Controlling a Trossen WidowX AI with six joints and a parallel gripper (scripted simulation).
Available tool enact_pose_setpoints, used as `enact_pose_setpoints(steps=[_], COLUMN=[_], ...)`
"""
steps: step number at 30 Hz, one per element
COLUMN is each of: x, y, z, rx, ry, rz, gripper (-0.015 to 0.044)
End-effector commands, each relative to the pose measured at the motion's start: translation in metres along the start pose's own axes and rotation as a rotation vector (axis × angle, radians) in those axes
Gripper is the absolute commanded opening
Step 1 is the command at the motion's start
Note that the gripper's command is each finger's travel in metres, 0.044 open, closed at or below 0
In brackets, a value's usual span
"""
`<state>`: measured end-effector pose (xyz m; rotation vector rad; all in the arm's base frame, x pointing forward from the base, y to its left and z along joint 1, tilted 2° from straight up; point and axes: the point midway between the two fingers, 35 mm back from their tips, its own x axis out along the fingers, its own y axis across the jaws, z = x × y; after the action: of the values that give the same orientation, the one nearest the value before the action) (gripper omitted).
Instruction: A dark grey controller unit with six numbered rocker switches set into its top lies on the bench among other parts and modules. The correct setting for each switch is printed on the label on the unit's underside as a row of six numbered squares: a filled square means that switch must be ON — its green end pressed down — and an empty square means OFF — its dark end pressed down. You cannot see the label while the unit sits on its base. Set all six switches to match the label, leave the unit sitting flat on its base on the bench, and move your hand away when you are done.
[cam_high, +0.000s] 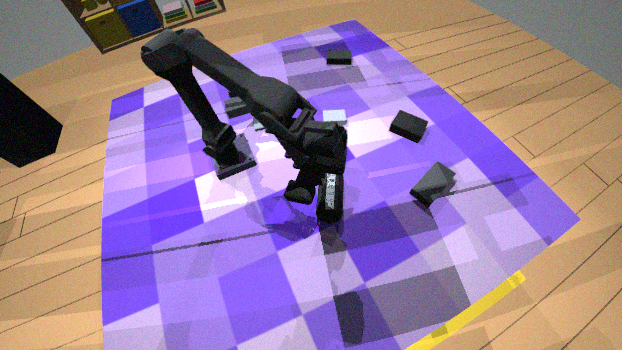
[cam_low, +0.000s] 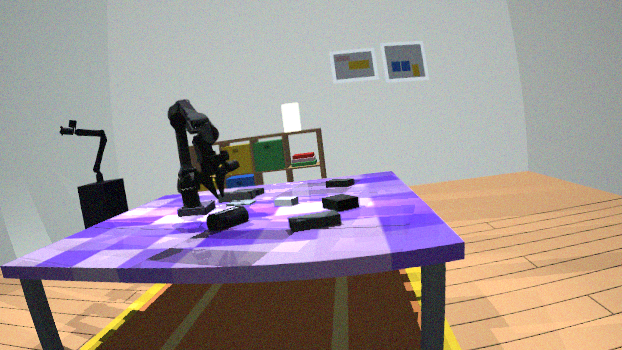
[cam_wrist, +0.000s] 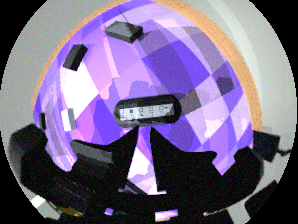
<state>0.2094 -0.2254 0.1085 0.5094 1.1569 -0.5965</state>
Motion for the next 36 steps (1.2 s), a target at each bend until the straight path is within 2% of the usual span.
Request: enact_pose_setpoints(steps=[1, 11, 15, 36], x=[0.001, 0.009, 0.011, 0.015], y=[-0.01, -0.04, -0.048, -0.049], z=[0.012, 0.036, 0.041, 0.04], rx=[0.272, 1.113, 1.317, 1.317], ry=[0.045, 0.149, 0.158, 0.158], rz=[-0.034, -0.203, -0.262, -0.262], gripper=[0.0184, 0.044, 0.044, 0.044])
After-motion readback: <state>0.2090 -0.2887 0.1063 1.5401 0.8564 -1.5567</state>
